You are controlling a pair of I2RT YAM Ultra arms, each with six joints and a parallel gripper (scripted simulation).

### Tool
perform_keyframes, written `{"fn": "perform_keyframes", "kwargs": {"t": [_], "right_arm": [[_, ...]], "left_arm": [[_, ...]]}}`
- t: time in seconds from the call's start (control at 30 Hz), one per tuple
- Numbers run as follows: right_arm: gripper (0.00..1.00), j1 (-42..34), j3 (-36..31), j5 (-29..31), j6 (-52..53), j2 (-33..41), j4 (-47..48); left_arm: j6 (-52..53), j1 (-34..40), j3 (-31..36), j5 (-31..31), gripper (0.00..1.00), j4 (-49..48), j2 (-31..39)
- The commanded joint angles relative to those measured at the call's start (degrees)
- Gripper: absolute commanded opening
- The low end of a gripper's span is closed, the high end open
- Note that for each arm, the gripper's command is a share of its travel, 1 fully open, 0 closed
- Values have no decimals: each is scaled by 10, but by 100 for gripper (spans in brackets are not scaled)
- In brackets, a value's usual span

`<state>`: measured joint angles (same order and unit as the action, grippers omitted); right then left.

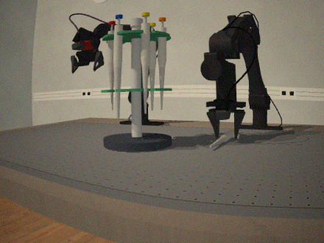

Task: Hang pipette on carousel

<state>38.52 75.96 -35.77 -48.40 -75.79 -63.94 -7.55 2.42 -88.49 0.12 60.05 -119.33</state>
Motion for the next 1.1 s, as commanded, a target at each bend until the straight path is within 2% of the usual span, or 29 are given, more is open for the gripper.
{"fn": "perform_keyframes", "kwargs": {"t": [0.0,0.27,0.3,1.07], "right_arm": [[100,5,9,-13,-7,3,8],[100,5,9,-13,-7,3,8],[100,5,9,-13,-7,3,8],[100,5,9,-13,-7,3,8]], "left_arm": [[-2,0,-4,-5,54,-16,8],[0,0,-3,-1,54,-9,5],[-2,0,-4,-5,12,-16,8],[-2,0,-6,-5,12,-16,8]]}}
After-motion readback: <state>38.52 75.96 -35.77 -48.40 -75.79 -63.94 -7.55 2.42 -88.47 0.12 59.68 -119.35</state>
